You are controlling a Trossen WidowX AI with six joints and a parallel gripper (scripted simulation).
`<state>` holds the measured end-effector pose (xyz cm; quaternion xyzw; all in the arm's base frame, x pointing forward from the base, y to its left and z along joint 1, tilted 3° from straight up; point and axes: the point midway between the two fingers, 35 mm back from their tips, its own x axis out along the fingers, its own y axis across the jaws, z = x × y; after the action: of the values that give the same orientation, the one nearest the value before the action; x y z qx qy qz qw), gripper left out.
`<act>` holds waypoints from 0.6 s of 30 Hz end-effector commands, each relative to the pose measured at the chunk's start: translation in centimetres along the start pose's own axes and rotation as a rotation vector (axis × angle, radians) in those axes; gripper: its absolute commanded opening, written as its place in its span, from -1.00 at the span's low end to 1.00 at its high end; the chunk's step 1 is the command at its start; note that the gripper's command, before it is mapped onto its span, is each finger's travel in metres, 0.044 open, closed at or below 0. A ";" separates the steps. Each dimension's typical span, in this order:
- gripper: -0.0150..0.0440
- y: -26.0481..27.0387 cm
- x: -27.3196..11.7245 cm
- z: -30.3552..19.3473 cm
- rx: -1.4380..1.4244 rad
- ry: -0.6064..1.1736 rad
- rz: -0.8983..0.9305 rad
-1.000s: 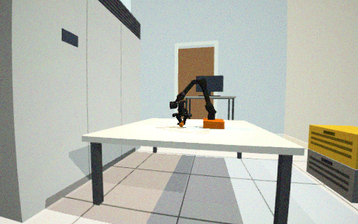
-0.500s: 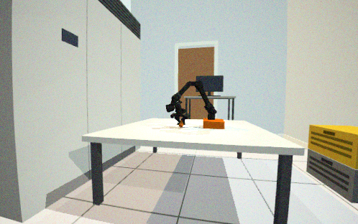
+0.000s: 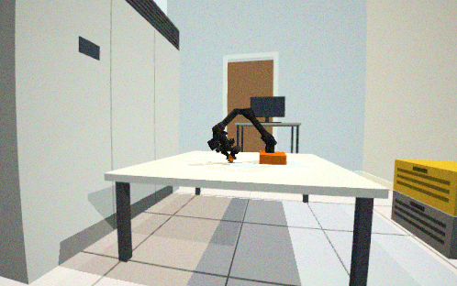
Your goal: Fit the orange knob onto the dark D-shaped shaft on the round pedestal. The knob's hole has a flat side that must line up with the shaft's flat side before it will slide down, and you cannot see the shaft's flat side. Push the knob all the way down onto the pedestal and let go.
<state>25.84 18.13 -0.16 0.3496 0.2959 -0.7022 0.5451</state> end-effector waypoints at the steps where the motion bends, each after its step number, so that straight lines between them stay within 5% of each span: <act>1: 0.11 0.0 -0.2 -0.4 0.003 -0.081 0.003; 12: 0.11 0.0 -0.5 -0.8 0.003 -0.115 0.003; 15: 0.38 0.0 -0.4 -0.7 -0.005 -0.123 0.001; 18: 0.39 0.0 -0.4 -0.7 -0.005 -0.123 0.001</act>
<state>26.00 18.94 -0.27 0.3046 0.2634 -0.7213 0.5635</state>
